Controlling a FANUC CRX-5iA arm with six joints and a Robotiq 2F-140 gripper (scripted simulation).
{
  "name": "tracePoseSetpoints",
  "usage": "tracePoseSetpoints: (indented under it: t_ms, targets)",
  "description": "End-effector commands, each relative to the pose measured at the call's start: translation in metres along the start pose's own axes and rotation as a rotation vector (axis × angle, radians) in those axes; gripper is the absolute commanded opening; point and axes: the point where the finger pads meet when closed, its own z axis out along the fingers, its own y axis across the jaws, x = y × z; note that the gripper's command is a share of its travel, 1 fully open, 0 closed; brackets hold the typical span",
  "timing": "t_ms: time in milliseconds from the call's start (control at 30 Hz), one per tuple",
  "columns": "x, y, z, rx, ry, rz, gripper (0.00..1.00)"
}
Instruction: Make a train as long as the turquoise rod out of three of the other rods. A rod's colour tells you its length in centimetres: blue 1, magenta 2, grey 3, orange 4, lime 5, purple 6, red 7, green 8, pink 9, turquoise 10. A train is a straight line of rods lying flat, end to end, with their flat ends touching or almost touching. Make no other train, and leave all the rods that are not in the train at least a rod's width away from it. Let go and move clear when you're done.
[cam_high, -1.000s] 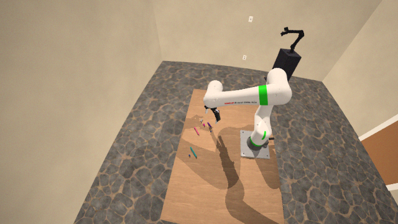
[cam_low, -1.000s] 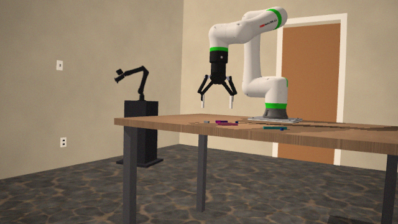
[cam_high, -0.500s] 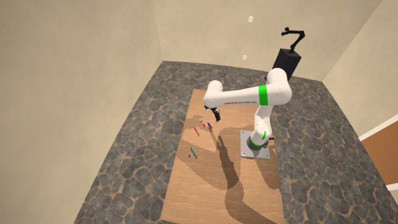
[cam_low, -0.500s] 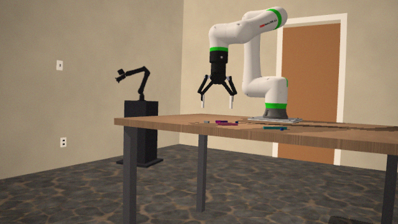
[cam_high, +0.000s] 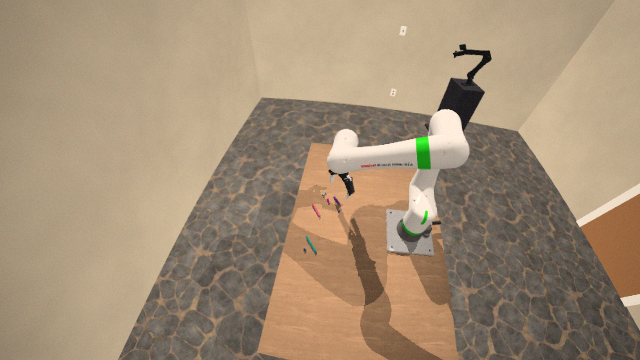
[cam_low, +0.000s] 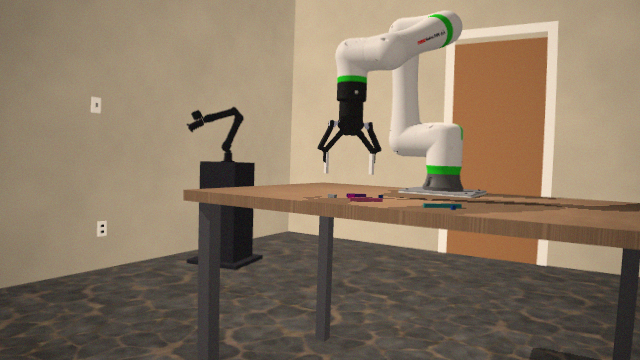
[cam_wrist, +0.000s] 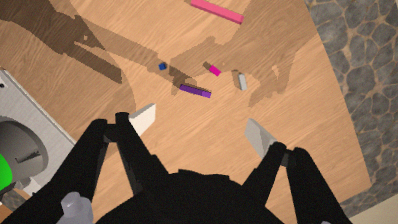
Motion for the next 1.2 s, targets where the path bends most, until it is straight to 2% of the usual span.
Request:
tracePoseSetpoints:
  t_ms: [0, 200, 300, 467, 533, 567, 1033, 1100, 1133, 1167]
  targets:
    - [0.000, 0.000, 0.000, 0.000, 0.000, 0.000, 1.00]
    - [0.006, 0.000, 0.000, 0.000, 0.000, 0.000, 1.00]
    - [0.047, -0.004, -0.002, 0.000, 0.000, 0.000, 1.00]
    - [0.086, -0.012, -0.002, 0.000, 0.000, 0.000, 1.00]
    - [0.086, -0.012, -0.002, 0.000, 0.000, 0.000, 1.00]
    - [0.111, -0.019, -0.003, 0.000, 0.000, 0.000, 1.00]
    - [0.221, -0.068, -0.002, 0.000, 0.000, 0.000, 1.00]
    - [0.221, -0.068, -0.002, 0.000, 0.000, 0.000, 1.00]
    - [0.243, -0.082, -0.002, 0.000, 0.000, 0.000, 1.00]
    - [0.249, -0.086, -0.002, 0.000, 0.000, 0.000, 1.00]
